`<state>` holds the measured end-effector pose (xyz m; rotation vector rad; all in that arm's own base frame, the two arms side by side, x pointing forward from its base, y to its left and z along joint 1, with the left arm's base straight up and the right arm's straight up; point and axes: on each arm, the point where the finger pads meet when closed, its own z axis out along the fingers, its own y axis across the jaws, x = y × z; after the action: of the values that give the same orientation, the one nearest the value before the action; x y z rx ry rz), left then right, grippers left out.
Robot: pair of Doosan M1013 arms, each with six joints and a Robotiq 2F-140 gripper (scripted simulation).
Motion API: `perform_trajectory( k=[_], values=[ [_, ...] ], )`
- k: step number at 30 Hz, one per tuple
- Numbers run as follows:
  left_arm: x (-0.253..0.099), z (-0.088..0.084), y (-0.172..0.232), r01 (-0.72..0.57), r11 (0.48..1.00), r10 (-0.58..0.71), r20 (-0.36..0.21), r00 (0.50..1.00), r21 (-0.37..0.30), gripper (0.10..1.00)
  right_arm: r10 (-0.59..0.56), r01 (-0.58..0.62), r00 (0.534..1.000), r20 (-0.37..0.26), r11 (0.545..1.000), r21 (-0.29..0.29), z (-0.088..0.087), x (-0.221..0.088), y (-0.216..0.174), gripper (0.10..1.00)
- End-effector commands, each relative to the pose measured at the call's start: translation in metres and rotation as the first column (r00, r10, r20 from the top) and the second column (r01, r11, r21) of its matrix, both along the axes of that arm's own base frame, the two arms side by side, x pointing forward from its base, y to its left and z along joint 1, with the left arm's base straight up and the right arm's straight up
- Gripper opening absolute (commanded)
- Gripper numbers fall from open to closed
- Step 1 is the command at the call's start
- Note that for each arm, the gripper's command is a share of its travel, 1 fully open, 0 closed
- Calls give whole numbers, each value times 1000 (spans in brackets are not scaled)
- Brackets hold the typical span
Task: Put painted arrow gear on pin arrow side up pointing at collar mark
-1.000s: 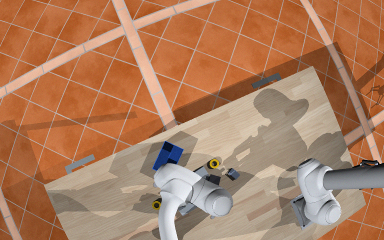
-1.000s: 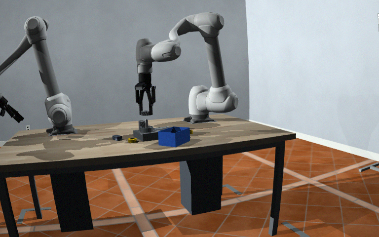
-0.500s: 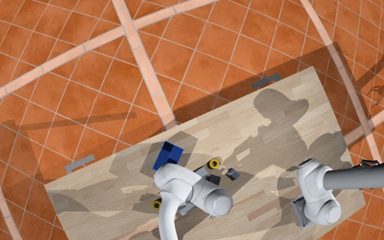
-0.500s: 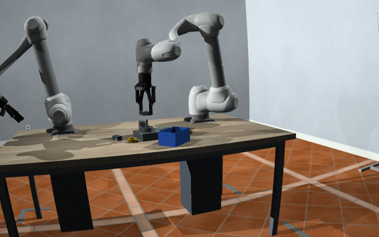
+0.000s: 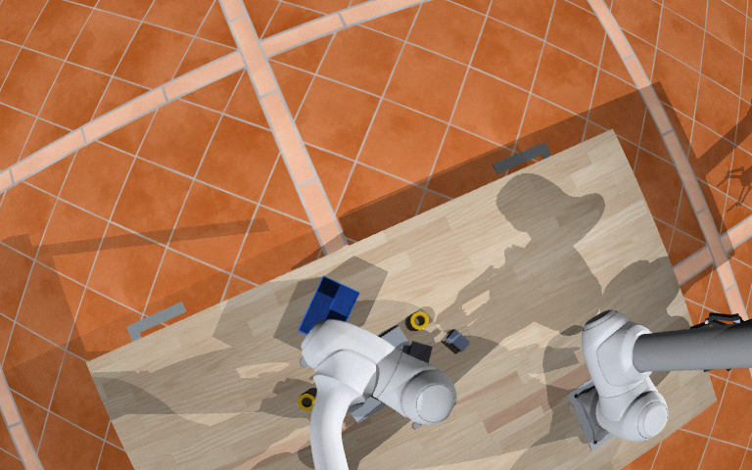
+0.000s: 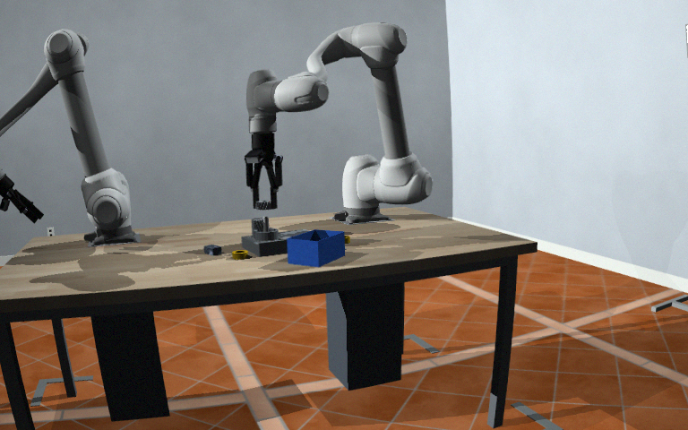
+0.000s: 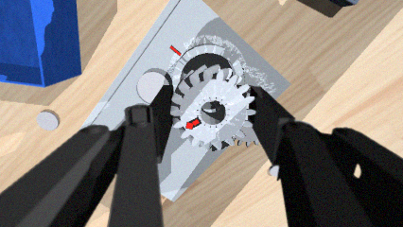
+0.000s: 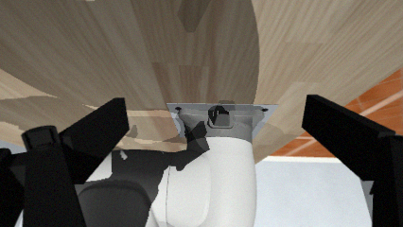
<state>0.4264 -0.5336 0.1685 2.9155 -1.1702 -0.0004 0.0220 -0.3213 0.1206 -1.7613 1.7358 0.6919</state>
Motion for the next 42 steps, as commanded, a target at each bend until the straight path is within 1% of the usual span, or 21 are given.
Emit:
perform_trajectory(
  k=[1, 6, 17, 42],
  values=[
    [0, 1, 0, 0, 1000, 0, 1, 1000, -1, 99, 0, 0, 1000, 0, 1000, -1, 0, 0, 0, 1000],
    [0, -3, 0, 0, 1000, 0, 1, 1000, -1, 99, 0, 0, 1000, 0, 1000, -1, 0, 0, 0, 1000],
    [0, -20, 0, 0, 1000, 0, 1, 1000, -1, 99, 0, 0, 1000, 0, 1000, -1, 0, 0, 0, 1000],
    [0, -22, 0, 0, 1000, 0, 1, 1000, -1, 99, 0, 0, 1000, 0, 1000, -1, 0, 0, 0, 1000]
  ],
)
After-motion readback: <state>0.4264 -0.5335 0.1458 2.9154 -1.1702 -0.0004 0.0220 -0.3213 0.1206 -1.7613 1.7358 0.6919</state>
